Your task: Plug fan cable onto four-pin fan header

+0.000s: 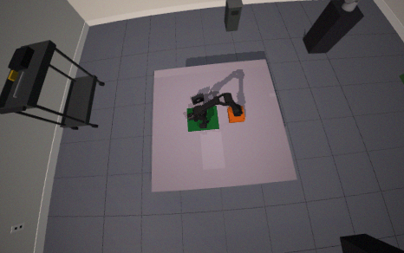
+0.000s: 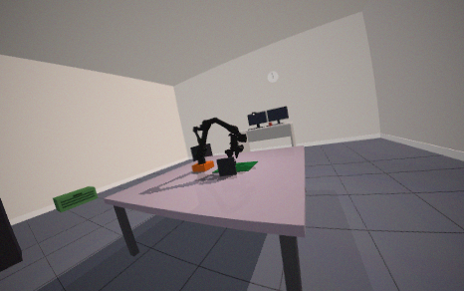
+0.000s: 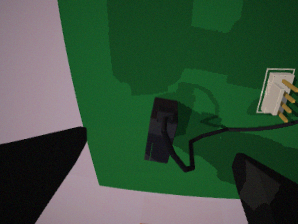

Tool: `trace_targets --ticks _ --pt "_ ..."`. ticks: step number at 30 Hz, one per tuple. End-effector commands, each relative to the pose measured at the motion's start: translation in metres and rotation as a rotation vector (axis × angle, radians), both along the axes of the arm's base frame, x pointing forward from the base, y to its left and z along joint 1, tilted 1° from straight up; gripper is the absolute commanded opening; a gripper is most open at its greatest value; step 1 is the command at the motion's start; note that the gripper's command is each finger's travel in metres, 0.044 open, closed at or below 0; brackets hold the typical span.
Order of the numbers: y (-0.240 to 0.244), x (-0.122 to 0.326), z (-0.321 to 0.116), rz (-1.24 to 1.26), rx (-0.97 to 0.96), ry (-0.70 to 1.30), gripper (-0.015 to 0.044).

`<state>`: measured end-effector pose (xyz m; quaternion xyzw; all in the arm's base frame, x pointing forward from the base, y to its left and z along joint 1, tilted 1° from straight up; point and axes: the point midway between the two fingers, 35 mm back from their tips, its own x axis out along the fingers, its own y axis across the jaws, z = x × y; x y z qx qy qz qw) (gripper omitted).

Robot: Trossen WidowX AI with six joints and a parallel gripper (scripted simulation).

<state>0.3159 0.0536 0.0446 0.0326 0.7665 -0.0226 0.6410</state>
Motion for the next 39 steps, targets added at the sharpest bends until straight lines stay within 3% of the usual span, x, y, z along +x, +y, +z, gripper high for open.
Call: trace_targets --ticks 1,21,34,39 --pt "0.0 -0.001 -0.011 -0.004 0.0 0.014 0.044" --pt "0.0 -0.001 -0.03 -0.004 0.0 0.014 0.044" --pt "0.0 -0.001 -0.027 0.0 -0.001 0.008 0.0099" --pt "0.0 -0.001 -0.027 0.0 -0.001 0.008 0.0065"
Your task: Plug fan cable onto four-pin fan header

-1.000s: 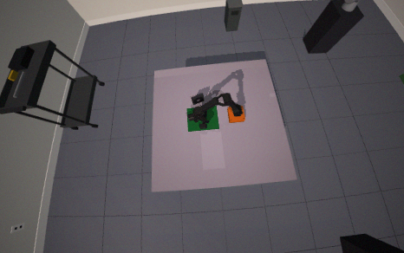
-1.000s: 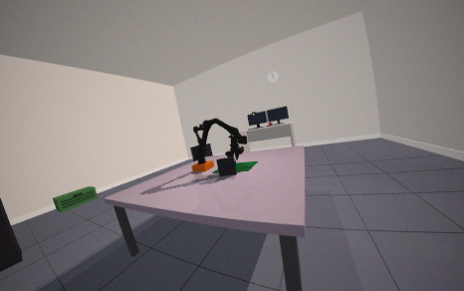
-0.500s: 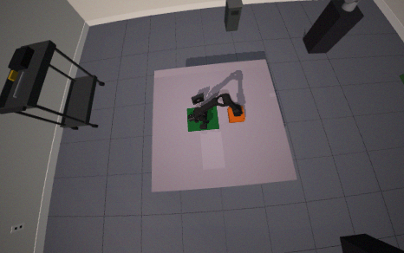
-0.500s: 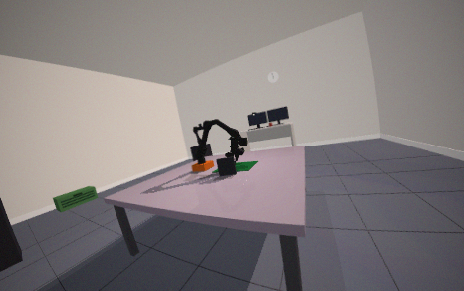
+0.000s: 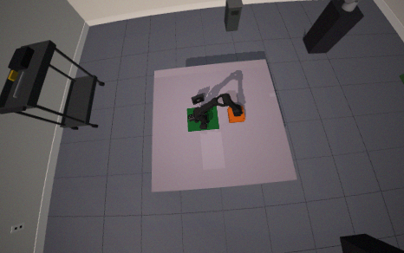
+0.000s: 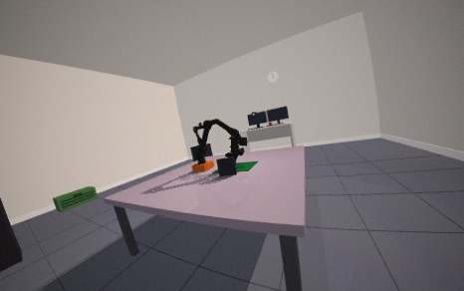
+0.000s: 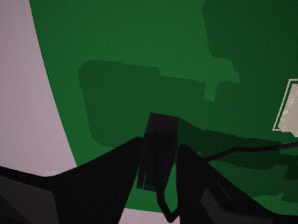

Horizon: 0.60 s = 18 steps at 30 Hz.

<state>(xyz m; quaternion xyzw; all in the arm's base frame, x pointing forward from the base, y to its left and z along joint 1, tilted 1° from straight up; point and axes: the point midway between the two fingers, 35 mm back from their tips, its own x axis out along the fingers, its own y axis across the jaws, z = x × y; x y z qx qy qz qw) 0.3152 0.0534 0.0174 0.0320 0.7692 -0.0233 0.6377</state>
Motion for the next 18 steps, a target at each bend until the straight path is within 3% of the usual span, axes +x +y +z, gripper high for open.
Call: trace_targets --ticks 1,7,18 --pt "0.0 0.0 0.0 0.0 0.0 -0.001 0.0059" --pt "0.0 0.0 0.002 0.0 0.0 -0.001 0.0" --pt "0.001 0.002 0.036 -0.001 0.001 0.001 0.0"
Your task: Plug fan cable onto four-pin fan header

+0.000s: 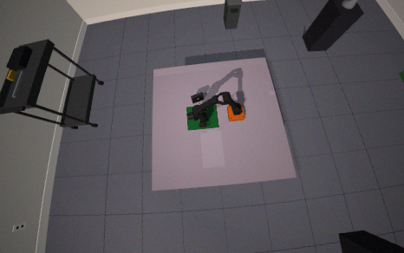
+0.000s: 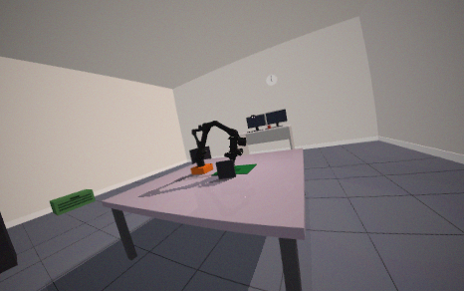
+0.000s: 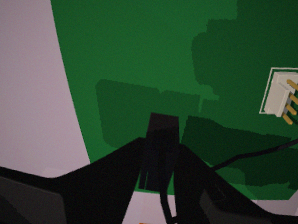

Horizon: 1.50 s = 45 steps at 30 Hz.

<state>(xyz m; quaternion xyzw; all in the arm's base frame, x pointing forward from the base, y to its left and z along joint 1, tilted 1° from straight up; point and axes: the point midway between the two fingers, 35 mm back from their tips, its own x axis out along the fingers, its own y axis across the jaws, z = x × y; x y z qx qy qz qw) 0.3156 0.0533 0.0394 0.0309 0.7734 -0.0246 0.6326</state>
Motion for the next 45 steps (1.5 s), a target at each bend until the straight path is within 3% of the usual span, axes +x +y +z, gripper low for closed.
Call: trace_targets --ticks 1,24,45 --pt "0.001 0.002 0.018 -0.002 0.004 -0.012 0.0" --pt "0.0 -0.005 0.077 -0.025 0.0 -0.014 0.0" --pt "-0.014 0.014 0.079 -0.708 -0.07 -0.21 0.0"
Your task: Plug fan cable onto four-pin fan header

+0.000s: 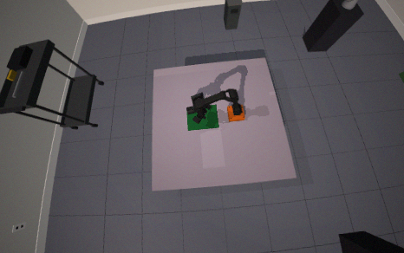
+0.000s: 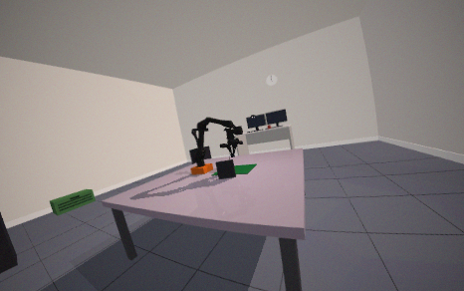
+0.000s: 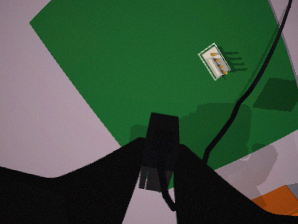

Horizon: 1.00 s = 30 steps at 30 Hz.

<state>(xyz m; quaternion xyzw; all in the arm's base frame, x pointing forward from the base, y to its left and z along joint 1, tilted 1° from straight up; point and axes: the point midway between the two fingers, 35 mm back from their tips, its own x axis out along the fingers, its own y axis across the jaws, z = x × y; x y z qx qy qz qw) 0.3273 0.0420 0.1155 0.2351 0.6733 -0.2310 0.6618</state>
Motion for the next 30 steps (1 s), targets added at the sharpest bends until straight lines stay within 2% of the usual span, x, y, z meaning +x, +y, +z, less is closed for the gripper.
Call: trace_targets --ticks 1,11,30 --pt "-0.004 0.003 0.003 -0.148 -0.003 -0.051 0.0" --pt "-0.005 0.005 0.003 -0.197 -0.011 -0.068 0.0" --pt "-0.007 0.007 -0.024 -0.195 -0.248 -0.155 0.0"
